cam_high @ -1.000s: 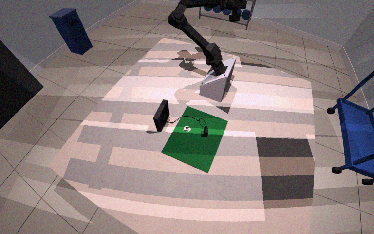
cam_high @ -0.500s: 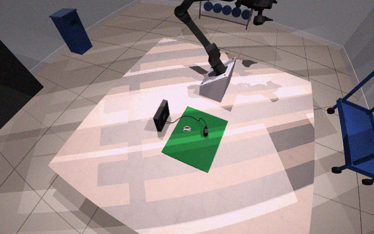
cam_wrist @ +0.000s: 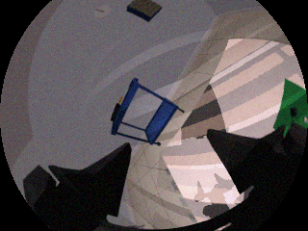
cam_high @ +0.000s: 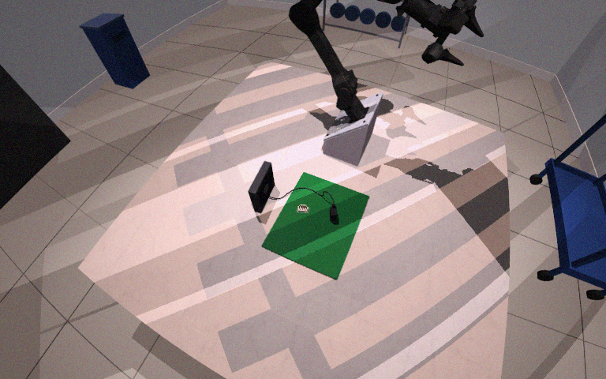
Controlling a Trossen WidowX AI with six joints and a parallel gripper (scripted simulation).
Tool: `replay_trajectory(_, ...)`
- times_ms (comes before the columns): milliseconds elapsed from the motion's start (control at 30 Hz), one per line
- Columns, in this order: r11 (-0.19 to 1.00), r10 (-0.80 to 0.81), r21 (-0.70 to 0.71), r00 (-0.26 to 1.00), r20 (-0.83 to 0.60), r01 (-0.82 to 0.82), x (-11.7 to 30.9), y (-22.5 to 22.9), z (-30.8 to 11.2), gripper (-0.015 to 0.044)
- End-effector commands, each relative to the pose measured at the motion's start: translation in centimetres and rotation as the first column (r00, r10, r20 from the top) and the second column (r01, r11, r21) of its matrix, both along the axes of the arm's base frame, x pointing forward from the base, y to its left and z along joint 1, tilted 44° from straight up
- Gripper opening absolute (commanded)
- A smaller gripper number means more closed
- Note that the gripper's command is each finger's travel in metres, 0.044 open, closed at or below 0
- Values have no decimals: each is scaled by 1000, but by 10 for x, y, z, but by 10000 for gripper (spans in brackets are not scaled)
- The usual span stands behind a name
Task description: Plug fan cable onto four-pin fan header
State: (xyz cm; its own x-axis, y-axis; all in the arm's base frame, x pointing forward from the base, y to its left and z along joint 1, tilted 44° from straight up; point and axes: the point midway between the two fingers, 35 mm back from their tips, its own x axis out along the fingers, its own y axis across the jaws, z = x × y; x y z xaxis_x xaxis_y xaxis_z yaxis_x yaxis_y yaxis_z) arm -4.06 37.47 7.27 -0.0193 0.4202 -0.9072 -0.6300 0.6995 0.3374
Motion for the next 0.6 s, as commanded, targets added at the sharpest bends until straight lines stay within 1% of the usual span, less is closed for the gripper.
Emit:
replay_trajectory(0, 991, -81, -98, 993, 82, 89, 62, -8, -22, 440)
replay_trajectory(167, 972, -134, -174, 980, 148, 159, 112, -20, -35, 440)
replay_trajectory(267, 942, -164, -257, 962, 218, 218, 157, -39, -44, 440)
replay_trajectory(433, 853, -184, -421, 932, 312, 309, 232, -88, -58, 440)
replay_trajectory(567, 747, -191, -555, 918, 347, 365, 279, -140, -66, 440)
